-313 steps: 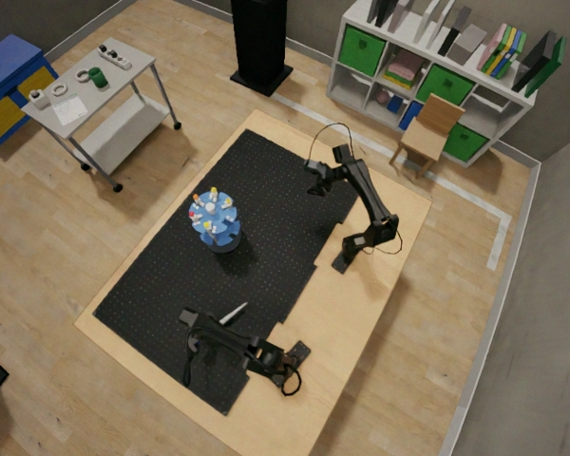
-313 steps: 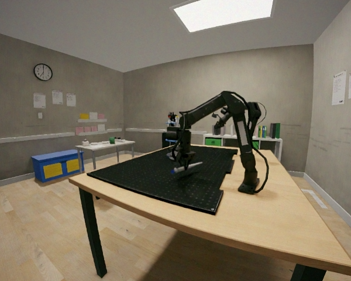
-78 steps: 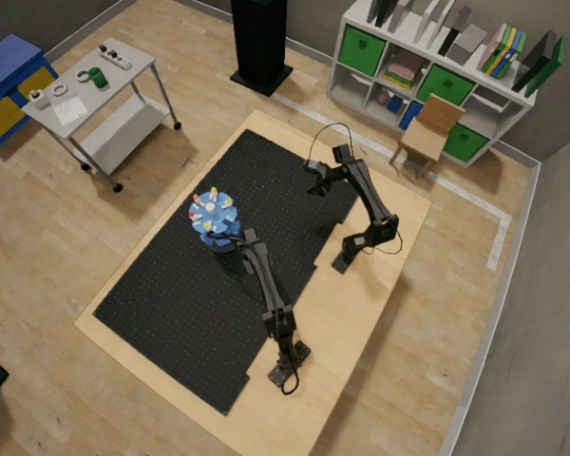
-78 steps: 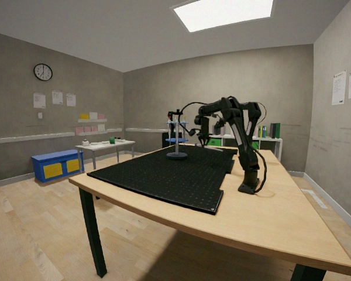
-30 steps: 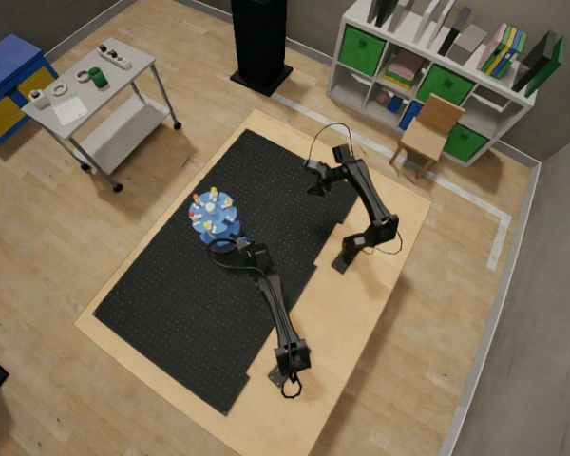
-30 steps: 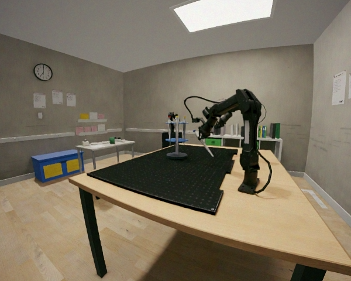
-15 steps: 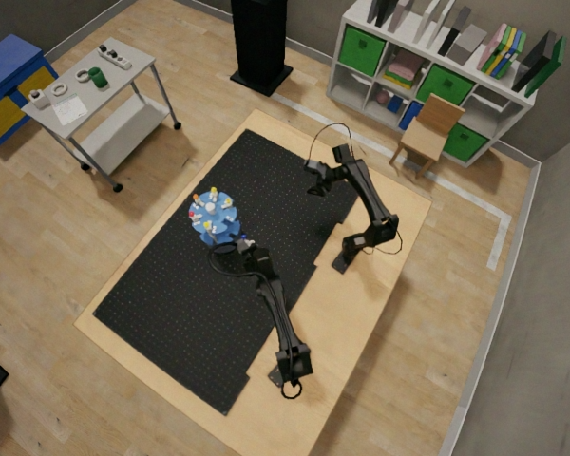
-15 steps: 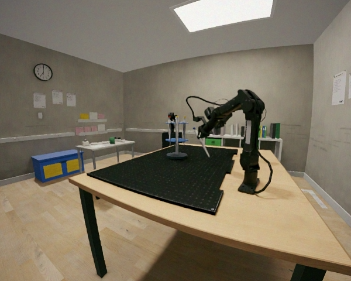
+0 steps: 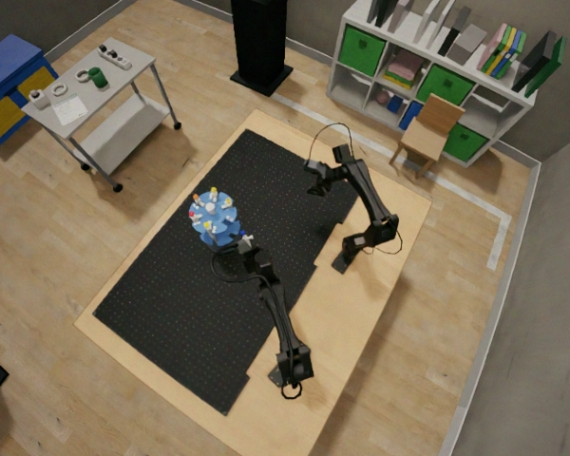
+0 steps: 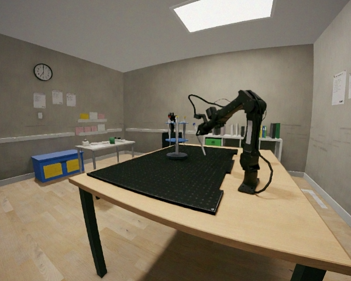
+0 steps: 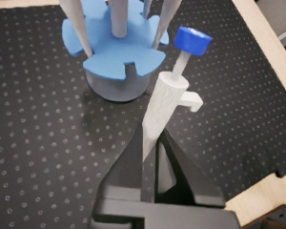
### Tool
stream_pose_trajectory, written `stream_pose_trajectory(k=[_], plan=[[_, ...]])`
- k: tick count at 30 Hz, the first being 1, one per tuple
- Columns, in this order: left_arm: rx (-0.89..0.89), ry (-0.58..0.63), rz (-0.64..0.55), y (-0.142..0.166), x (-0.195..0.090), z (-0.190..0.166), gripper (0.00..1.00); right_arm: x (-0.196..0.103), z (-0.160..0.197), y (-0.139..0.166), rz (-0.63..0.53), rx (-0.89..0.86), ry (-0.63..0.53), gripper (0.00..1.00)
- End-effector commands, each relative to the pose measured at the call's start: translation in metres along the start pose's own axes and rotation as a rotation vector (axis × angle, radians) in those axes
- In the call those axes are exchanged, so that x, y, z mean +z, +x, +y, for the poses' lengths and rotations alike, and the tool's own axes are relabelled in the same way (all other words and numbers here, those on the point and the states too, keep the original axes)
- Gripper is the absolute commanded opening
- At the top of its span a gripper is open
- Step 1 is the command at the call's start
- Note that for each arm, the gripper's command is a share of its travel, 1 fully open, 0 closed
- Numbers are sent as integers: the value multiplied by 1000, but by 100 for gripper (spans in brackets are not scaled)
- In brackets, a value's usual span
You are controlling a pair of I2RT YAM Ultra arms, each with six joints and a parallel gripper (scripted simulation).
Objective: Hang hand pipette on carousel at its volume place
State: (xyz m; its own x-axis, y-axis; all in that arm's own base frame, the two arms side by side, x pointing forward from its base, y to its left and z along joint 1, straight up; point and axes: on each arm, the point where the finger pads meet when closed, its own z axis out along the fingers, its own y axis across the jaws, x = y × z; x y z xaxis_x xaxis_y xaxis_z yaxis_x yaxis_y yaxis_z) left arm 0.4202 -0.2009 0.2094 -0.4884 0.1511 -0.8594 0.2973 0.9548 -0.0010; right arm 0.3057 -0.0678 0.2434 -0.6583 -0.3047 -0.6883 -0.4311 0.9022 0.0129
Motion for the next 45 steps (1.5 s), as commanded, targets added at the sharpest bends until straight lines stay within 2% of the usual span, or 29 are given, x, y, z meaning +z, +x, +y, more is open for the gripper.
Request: stream_pose_trajectory(k=[1,5,8,9,11,18,19,25,27,28,45], plan=[[8,3,-148,-22,-8,-3,12,-5,-3,-8,-32,-18,12,100],[14,-1,-259,-23,3,-4,12,-5,-3,-8,-32,-18,12,100],[12,-6,-264,-24,3,-1,12,-5,-3,-8,-32,-18,12,100],[4,-3,-301,-42,-1,-2,12,-5,-3,-8,-32,-18,12,100],[-1,-1,-324,-50,-8,-2,12,-5,-3,-8,-32,-18,12,100],[0,2,-319,-49,-7,-3,12,-5,-3,-8,-32,-18,12,100],[11,-6,-301,-27,3,-1,12,-5,-3,-8,-32,-18,12,100],[9,-10,-520,-47,3,3,12,-5,-3,-8,-32,-18,12,100],[9,-10,-525,-48,3,4,12,-5,-3,-8,-32,-18,12,100],[0,-7,-567,-67,-3,2,12,-5,-3,-8,-32,-18,12,100],[-2,2,-551,-61,-5,-1,12,-5,-3,-8,-32,-18,12,100]])
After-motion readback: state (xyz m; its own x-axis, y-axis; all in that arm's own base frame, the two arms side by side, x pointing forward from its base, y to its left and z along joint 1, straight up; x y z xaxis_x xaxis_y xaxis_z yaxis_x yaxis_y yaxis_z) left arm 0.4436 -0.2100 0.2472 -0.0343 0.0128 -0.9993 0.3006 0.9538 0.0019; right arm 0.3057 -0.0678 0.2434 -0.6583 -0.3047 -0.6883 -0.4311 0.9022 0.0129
